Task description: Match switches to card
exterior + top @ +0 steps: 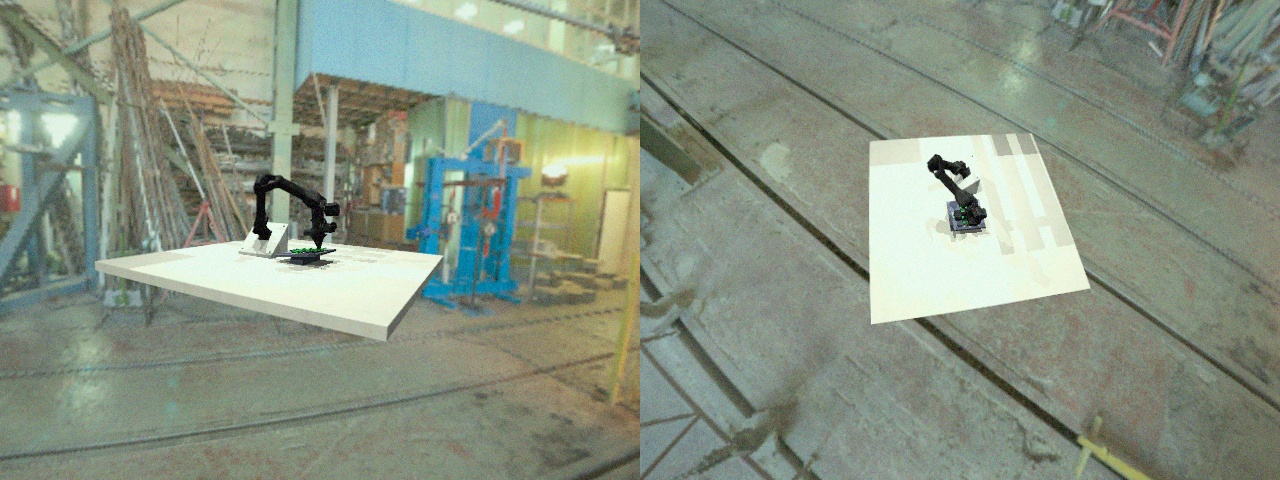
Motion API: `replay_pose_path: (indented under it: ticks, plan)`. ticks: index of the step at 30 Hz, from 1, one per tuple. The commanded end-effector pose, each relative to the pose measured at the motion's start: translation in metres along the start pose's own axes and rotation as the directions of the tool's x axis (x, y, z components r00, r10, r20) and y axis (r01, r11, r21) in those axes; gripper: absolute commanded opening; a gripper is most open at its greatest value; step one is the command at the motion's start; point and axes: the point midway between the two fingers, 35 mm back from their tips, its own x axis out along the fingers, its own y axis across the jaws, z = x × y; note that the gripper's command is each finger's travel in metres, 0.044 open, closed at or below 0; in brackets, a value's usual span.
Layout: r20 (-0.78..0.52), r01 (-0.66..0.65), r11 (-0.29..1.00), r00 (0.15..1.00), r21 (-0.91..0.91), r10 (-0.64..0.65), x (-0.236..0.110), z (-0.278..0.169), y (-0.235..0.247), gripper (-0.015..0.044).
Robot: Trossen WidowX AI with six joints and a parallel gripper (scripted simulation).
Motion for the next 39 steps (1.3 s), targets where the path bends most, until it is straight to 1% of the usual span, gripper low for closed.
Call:
replay_pose_path:
  ticks: [1, 12, 14, 16, 17, 18, 23, 28, 32, 33, 36, 39]
  plan:
    - [-0.002, 0.005, 1.0, 1.0, -0.005, -0.005, 0.002, 0.0, -0.001, 0.0]
    - [-0.002, 0.005, 1.0, 1.0, -0.005, -0.005, 0.003, 0.0, -0.001, 0.0]
    - [0.004, 0.0, 1.0, 1.0, -0.001, 0.0, -0.012, 0.0, 0.0, 0.0]
    - [0.017, 0.001, 1.0, 1.0, -0.004, -0.001, -0.048, -0.001, 0.001, 0.0]
    - [0.021, 0.002, 1.0, 1.0, -0.005, -0.002, -0.059, -0.002, 0.0, 0.0]
    - [0.023, 0.002, 1.0, 1.0, -0.006, -0.002, -0.062, -0.003, 0.0, 0.0]
    - [0.023, 0.002, 1.0, 1.0, -0.006, -0.002, -0.062, -0.004, 0.0, 0.0]
    - [0.021, 0.002, 1.0, 1.0, -0.007, -0.002, -0.061, -0.041, 0.0, 0.0]
    - [0.021, 0.002, 1.0, 1.0, -0.007, -0.002, -0.061, -0.043, 0.0, 0.0]
    - [0.019, 0.002, 1.0, 1.0, -0.007, -0.002, -0.058, -0.043, 0.0, 0.0]
    - [-0.002, 0.003, 1.0, 1.0, -0.007, -0.003, -0.029, -0.041, 0.0, 0.0]
    - [-0.004, 0.003, 1.0, 1.0, -0.007, -0.003, -0.026, -0.041, 0.0, 0.0]
